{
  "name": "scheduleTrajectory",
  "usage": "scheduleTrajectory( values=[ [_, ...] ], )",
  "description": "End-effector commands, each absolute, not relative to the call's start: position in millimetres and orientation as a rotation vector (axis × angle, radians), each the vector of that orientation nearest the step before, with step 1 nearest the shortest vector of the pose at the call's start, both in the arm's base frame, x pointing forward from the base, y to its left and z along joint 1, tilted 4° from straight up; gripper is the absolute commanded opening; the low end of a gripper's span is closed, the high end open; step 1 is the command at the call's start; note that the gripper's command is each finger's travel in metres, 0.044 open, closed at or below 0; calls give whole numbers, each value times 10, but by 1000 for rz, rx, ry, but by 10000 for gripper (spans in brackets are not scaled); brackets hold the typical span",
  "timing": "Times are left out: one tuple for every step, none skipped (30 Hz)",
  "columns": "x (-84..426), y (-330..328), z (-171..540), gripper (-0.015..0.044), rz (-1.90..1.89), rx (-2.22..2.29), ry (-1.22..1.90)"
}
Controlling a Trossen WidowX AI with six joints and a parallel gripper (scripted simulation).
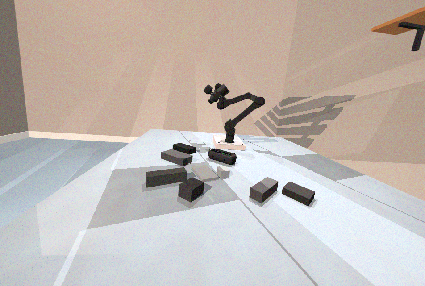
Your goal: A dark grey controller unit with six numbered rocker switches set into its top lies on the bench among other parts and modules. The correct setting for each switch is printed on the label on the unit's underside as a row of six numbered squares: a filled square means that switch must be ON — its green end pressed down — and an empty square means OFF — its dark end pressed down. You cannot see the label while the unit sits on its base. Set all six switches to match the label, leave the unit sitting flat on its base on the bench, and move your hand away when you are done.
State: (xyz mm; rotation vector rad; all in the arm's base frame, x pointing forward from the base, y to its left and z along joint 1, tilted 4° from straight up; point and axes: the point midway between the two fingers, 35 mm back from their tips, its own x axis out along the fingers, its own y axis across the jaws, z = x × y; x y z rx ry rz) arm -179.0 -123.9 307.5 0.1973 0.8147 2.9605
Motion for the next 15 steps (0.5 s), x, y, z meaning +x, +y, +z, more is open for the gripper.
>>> scheduleTrajectory(
  values=[
    [-1790, -1239, 3075, 374, 2961, 197, 815],
    [-1790, -1239, 3075, 348, 2961, 197, 815],
    [-1790, -1239, 3075, 321, 2961, 197, 815],
    [-1785, -1258, 3077, 295, 2969, 198, 817],
    [-1770, -1315, 3080, 269, 2997, 199, 824],
    [-1742, -1411, 3084, 243, 3042, 199, 837],
    [-1702, -1527, 3085, 216, 3098, 195, 854],
    [-1655, -1643, 3082, 190, 3154, 188, 871],
    [-1602, -1758, 3075, 164, 3210, 176, 890],
    [-1543, -1870, 3063, 138, 3267, 159, 909],
    [-1477, -1981, 3048, 111, 3324, 138, 928],
    [-1405, -2089, 3028, 85, 3381, 112, 948],
    [-1327, -2194, 3004, 59, 3437, 80, 967],
    [-1244, -2294, 2976, 33, 3493, 42, 986],
    [-1154, -2390, 2944, 6, 3548, -3, 1005]
  ],
)
